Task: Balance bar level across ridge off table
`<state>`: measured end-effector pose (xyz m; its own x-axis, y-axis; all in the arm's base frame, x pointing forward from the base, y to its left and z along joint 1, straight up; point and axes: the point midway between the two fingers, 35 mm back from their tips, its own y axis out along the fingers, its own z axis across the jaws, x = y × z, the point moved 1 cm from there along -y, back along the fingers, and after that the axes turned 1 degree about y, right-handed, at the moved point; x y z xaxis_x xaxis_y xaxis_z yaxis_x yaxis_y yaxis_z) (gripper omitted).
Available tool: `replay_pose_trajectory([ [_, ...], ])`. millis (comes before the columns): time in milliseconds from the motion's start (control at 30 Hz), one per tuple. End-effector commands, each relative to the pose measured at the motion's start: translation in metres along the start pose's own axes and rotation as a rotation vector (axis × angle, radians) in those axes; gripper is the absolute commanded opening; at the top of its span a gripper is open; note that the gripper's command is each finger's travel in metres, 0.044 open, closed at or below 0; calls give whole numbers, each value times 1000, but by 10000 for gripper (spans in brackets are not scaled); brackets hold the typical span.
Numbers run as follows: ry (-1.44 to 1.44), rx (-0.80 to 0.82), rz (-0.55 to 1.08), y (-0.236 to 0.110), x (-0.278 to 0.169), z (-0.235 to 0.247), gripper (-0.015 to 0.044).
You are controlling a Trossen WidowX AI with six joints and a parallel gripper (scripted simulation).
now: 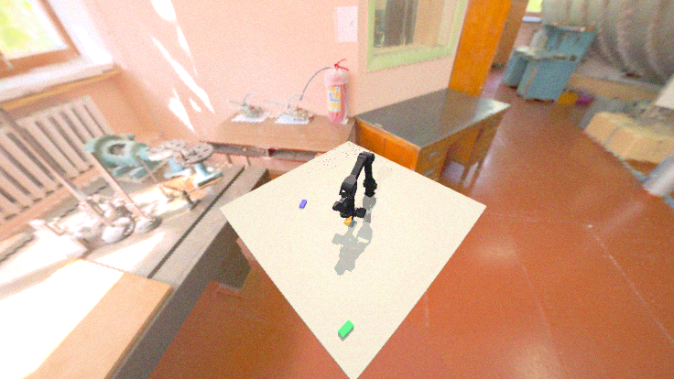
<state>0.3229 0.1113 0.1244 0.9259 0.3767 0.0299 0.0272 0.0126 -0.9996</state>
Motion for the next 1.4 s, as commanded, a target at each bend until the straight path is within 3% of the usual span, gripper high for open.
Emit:
replay_pose_trajectory([
  [0, 1, -3, -2, 1, 1, -1, 0],
  [1367, 1, -3, -2, 4, 0, -1, 0],
])
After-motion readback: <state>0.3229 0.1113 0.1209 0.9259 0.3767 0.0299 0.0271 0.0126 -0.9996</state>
